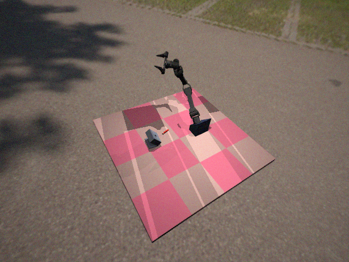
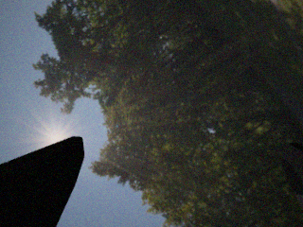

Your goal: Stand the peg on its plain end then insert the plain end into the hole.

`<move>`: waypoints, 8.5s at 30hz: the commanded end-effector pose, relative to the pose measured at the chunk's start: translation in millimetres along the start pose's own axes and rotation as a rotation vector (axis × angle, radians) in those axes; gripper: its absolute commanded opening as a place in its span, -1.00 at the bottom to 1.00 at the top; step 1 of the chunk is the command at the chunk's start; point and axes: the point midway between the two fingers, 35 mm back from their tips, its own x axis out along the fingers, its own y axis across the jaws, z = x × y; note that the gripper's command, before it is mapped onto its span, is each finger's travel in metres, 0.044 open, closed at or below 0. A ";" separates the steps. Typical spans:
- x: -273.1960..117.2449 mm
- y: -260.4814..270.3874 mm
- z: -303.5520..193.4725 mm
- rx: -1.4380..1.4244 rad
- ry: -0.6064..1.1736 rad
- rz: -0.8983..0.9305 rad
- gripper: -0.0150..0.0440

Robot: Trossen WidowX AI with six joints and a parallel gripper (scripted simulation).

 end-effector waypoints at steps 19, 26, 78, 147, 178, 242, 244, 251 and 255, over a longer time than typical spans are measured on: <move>23.3 -176.5 -86.3 -0.124 0.101 -0.326 1.00; 24.3 -245.8 -87.8 -0.128 0.065 -0.494 1.00; -148.9 -540.2 110.3 -0.033 -1.150 -1.255 1.00; -158.6 -593.4 162.3 -0.035 -1.150 -1.252 -0.12; -159.6 -585.0 159.5 0.035 -1.057 -1.234 -0.33; -177.3 -547.0 156.5 0.357 -0.571 -1.133 -0.33; -178.1 -545.9 156.7 0.366 -0.556 -1.129 -0.33; -180.7 -542.1 157.7 0.399 -0.502 -1.114 -0.33; -182.3 -540.0 158.3 0.417 -0.472 -1.105 -0.33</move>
